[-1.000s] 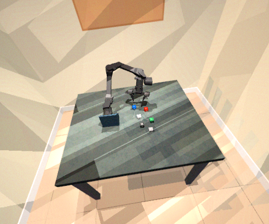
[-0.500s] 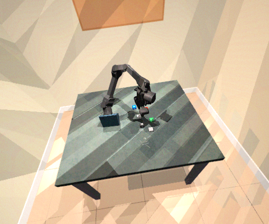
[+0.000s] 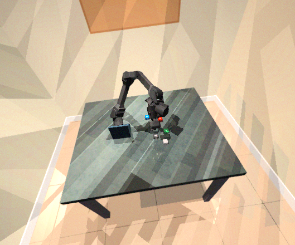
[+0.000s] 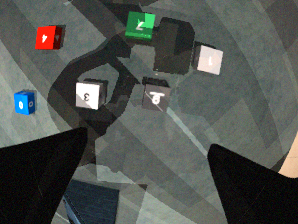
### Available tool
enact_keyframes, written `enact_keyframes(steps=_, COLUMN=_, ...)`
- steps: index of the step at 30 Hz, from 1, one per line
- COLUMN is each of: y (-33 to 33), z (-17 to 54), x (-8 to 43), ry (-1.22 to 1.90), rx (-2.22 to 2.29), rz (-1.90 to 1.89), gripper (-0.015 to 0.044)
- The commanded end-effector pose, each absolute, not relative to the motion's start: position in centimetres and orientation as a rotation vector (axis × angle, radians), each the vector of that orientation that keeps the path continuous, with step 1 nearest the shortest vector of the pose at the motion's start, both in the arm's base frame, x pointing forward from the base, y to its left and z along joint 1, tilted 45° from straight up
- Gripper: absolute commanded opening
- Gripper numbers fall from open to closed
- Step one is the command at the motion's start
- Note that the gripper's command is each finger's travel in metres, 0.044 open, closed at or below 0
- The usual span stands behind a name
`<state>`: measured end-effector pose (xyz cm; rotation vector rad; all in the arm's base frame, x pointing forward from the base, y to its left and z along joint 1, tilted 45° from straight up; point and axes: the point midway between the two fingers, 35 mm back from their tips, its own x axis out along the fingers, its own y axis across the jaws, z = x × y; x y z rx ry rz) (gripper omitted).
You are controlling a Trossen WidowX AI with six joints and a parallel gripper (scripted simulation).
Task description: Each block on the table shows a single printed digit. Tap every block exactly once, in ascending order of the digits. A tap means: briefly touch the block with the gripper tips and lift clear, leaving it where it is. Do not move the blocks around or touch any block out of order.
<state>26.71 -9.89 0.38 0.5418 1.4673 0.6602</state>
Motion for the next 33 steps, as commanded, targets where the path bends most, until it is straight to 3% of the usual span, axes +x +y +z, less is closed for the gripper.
enact_keyframes(steps=1, y=-9.9, z=0.4, x=26.8, ry=1.465, rx=0.547, rz=0.657, gripper=0.04)
enact_keyframes(steps=8, y=-9.8, z=0.5, x=26.8, ry=1.465, rx=0.547, rz=0.657, gripper=0.04)
enact_keyframes(steps=16, y=-3.9, z=6.2, x=25.0, ry=1.466, rx=0.551, rz=0.66, gripper=0.04)
enact_keyframes(steps=33, y=-3.8, z=6.3, x=24.9, ry=1.466, rx=0.551, rz=0.66, gripper=0.04)
